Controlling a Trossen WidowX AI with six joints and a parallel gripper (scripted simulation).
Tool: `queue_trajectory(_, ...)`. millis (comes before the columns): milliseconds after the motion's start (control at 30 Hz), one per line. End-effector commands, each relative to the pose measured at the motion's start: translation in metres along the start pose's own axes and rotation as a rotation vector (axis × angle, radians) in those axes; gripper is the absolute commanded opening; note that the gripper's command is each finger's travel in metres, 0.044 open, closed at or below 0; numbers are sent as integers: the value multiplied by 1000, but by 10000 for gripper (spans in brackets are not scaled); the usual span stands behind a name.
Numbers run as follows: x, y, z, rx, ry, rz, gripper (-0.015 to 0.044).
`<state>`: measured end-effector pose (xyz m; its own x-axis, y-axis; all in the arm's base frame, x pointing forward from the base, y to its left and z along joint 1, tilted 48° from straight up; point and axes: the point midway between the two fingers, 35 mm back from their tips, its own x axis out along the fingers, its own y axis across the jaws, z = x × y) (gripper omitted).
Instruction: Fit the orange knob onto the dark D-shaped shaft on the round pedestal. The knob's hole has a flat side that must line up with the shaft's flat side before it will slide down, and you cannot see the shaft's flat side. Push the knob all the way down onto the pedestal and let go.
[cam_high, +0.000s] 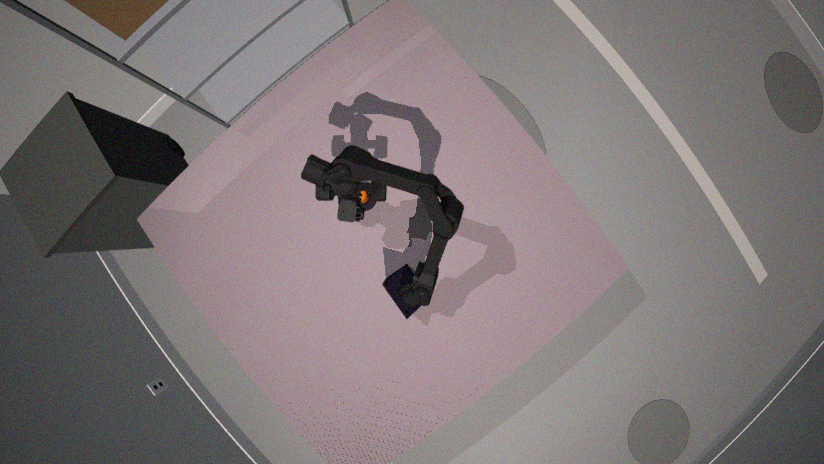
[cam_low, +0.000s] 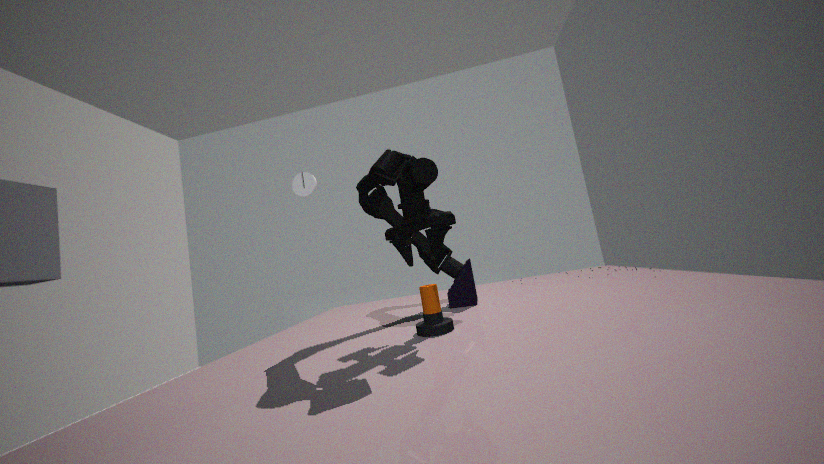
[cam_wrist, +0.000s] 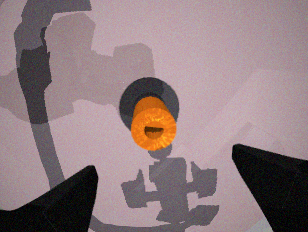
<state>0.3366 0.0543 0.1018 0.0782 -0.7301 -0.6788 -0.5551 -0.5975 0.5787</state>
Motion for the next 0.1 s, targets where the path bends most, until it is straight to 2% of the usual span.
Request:
queue_trajectory(0,3,-1,1,0,-14,11,440)
queue_trajectory(67,3,-1,1,0,-14,11,440)
